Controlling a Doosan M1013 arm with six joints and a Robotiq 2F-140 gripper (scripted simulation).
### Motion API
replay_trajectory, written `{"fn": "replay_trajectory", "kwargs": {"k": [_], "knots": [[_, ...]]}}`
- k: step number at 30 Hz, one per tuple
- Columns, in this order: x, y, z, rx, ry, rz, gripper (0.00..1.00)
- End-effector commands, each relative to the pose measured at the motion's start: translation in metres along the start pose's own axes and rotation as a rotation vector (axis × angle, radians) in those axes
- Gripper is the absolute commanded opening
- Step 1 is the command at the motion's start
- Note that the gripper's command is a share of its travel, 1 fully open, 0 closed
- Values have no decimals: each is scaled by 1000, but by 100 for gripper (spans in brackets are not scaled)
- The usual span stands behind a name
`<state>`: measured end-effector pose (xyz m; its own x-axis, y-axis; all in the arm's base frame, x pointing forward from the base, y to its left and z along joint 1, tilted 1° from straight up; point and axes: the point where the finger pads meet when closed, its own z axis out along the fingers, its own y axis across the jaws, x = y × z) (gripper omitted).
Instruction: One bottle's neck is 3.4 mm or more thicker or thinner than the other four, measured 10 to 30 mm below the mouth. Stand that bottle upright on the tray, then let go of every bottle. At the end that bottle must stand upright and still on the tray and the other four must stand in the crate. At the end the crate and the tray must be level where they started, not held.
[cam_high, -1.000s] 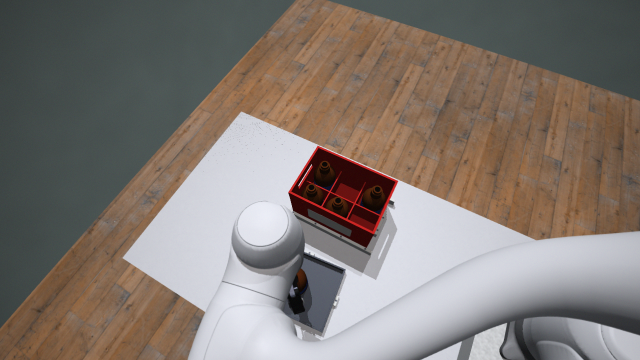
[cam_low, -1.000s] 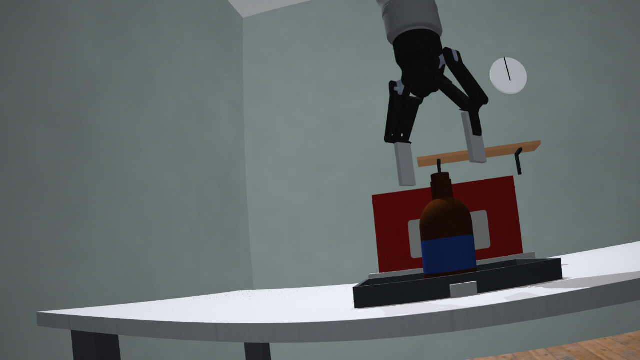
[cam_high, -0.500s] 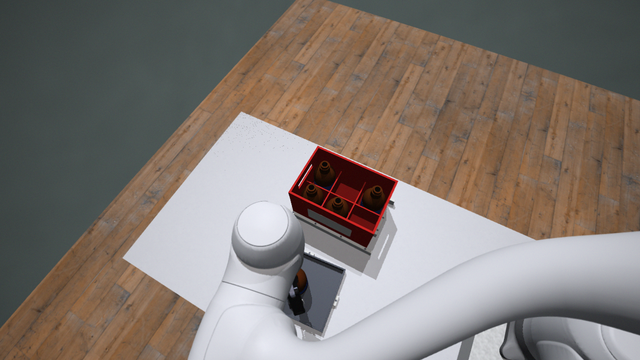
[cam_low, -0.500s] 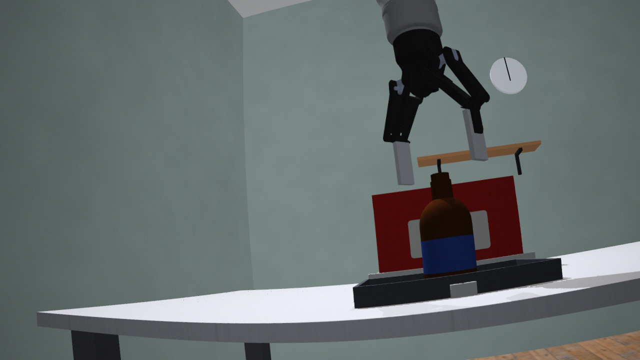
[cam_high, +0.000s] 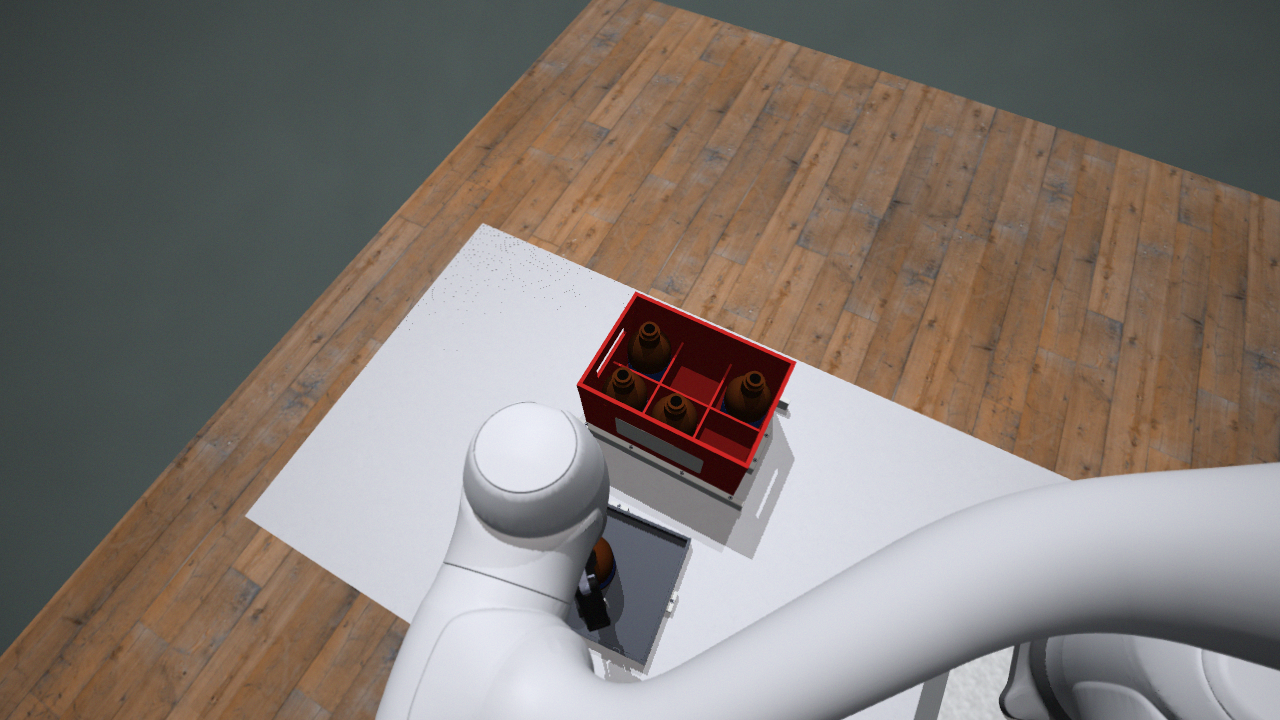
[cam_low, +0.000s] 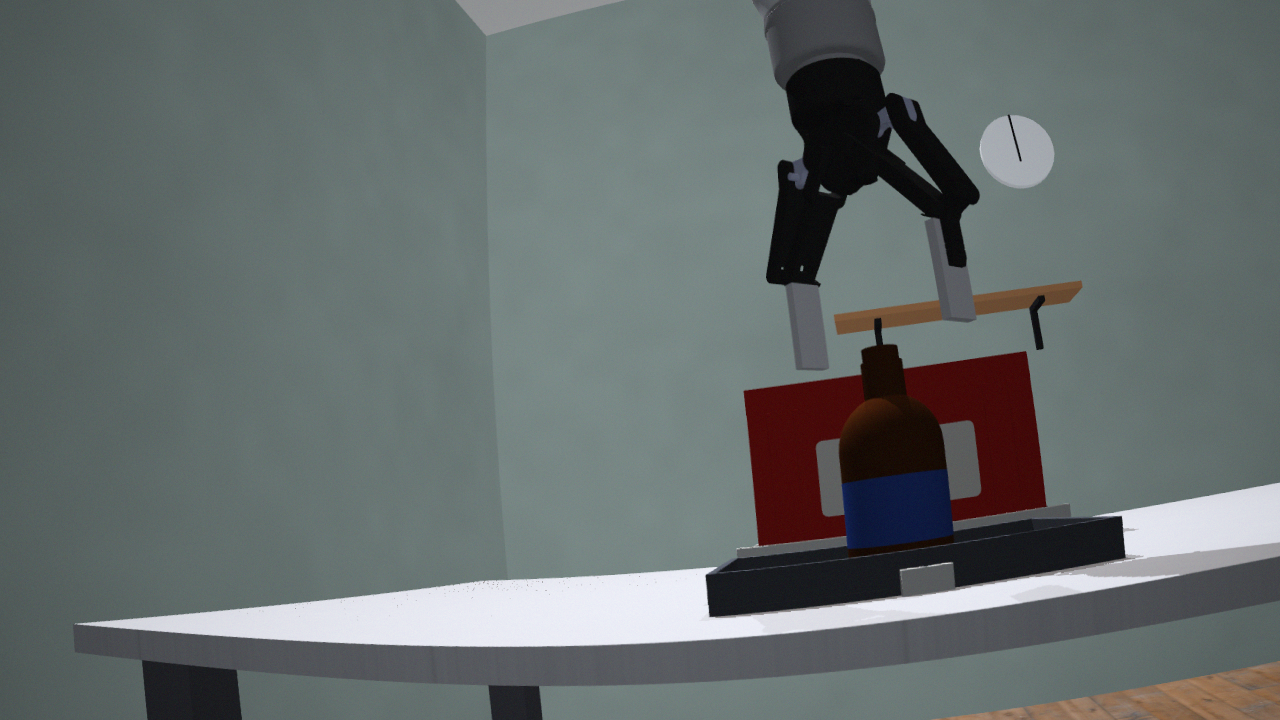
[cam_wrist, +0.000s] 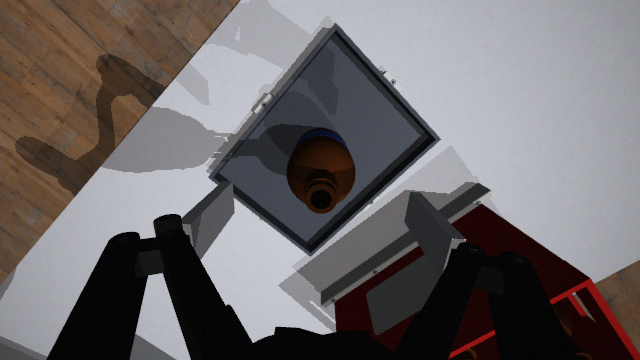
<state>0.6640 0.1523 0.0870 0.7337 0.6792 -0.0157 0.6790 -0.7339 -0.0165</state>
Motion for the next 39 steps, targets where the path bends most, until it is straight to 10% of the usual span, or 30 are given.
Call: {"fn": "replay_trajectory", "kwargs": {"k": [1, 39], "knots": [[0, 0, 0, 0, 0, 0, 100], [0, 0, -6, 0, 0, 0, 100]]}}
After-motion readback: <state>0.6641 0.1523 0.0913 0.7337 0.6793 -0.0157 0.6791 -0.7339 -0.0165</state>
